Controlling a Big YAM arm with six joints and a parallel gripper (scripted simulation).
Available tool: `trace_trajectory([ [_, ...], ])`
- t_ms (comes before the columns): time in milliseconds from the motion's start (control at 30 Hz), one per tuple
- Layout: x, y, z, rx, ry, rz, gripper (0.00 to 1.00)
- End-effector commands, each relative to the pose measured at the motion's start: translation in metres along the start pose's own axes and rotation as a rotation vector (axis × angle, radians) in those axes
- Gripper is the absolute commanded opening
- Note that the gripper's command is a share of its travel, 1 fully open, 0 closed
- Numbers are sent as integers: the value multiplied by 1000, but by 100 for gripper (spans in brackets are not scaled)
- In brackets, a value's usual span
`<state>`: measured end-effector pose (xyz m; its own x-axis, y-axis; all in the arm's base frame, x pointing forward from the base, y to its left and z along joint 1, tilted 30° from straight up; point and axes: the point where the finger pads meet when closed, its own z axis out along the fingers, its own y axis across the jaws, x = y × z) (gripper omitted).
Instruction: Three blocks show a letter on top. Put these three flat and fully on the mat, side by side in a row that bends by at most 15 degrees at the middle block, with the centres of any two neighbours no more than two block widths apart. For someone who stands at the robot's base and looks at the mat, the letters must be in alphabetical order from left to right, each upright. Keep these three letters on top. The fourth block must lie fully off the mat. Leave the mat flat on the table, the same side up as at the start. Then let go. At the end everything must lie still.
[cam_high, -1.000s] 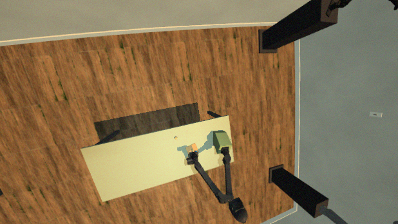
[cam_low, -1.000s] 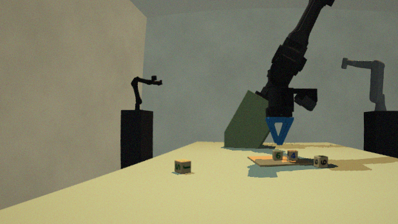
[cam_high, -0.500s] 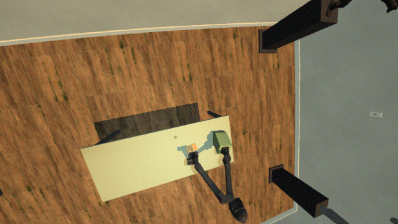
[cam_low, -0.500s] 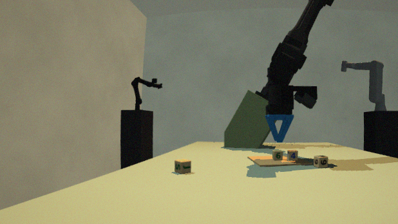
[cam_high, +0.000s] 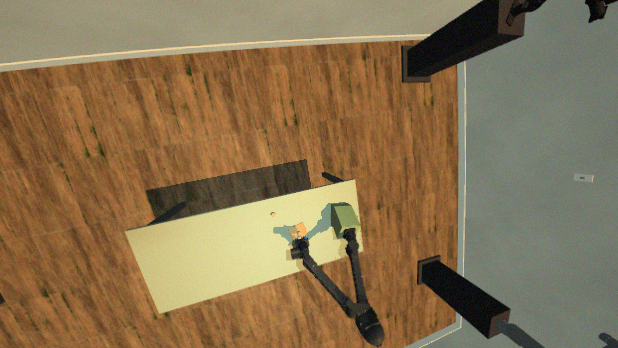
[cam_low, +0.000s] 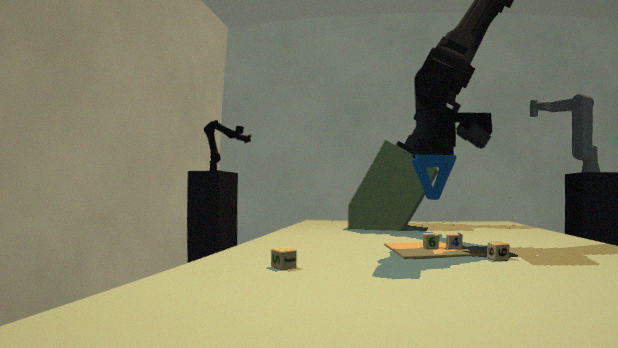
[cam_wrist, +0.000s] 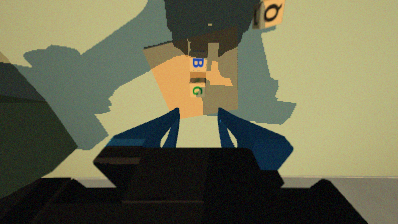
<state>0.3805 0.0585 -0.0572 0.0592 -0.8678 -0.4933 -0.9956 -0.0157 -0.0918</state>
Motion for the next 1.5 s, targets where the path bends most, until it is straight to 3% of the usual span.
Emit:
trace_trajectory([
  [0,4,-17,-20,44,1,-14,47],
  [167,4,-20,-23,49,2,-17,47],
  [200,4,-20,-23,51,2,-18,100],
  [1467,4,-20,-23,52,2,-18,100],
])
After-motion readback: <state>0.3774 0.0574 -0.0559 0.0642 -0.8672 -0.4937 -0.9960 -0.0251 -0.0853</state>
